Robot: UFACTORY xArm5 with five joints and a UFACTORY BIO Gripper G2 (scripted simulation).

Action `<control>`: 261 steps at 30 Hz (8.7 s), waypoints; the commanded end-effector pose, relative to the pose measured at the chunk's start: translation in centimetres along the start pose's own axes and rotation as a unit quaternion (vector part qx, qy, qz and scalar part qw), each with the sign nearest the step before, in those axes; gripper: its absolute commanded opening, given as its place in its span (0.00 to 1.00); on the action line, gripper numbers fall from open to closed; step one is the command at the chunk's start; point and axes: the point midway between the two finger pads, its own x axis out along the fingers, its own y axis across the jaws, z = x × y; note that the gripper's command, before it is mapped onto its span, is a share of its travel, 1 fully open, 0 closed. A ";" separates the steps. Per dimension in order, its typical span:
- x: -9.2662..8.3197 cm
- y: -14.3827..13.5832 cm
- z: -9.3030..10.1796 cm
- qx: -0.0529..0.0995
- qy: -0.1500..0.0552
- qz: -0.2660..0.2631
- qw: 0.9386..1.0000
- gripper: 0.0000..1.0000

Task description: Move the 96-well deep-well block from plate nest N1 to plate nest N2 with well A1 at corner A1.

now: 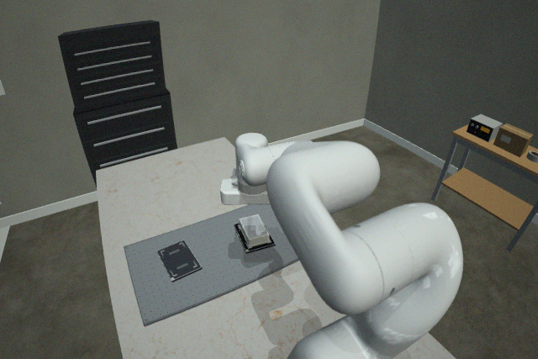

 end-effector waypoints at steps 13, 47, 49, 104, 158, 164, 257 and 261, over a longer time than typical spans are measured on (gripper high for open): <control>-2.0 5.1 2.6 0.005 -0.020 0.127 0.992 0.37; -5.4 9.3 -5.1 0.001 -0.040 0.254 0.966 0.37; -5.6 9.4 -6.1 0.001 -0.040 0.254 0.966 0.37; 5.6 3.8 -19.8 0.004 -0.040 0.176 0.984 0.37; 11.4 1.0 -28.0 0.004 -0.040 0.176 0.984 0.37; 11.5 1.0 -29.0 0.004 -0.040 0.176 0.984 0.37; 11.8 1.1 -33.3 0.004 -0.040 0.176 0.984 0.00; 11.8 1.1 -33.3 0.004 -0.040 0.176 0.984 0.00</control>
